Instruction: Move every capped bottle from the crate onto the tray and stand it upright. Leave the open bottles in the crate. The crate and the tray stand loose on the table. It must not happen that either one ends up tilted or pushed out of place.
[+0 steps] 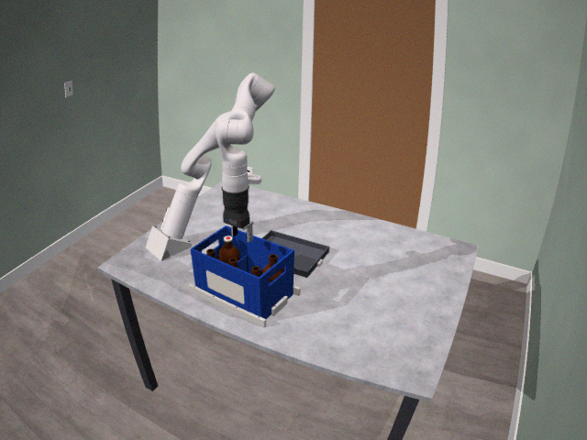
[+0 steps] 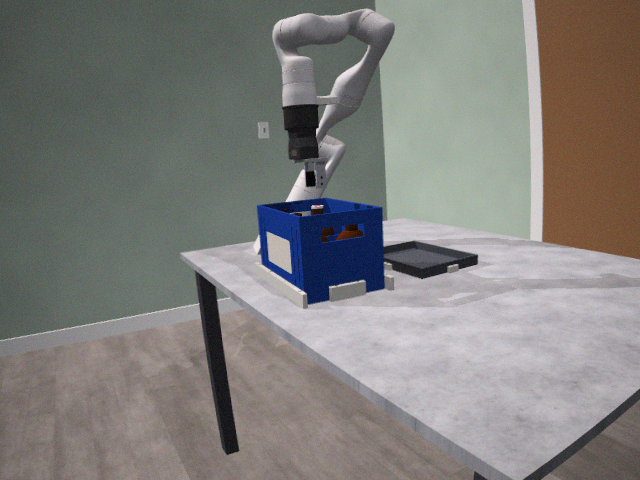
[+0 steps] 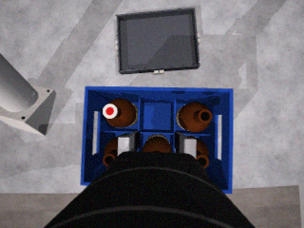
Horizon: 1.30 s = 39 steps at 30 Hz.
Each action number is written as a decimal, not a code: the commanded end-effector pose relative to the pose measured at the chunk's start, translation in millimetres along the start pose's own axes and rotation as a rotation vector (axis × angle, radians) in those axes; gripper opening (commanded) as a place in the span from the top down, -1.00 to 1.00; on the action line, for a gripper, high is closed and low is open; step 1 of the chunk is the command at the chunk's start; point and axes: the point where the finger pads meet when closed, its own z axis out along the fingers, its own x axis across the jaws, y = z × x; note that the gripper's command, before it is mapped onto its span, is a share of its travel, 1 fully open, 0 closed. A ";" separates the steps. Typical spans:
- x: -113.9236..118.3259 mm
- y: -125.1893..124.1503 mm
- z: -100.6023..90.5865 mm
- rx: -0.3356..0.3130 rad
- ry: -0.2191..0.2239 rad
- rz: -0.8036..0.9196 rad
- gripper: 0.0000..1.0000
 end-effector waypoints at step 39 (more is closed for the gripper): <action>-84.0 -37.9 10.8 0.007 -0.005 -0.390 -1.00</action>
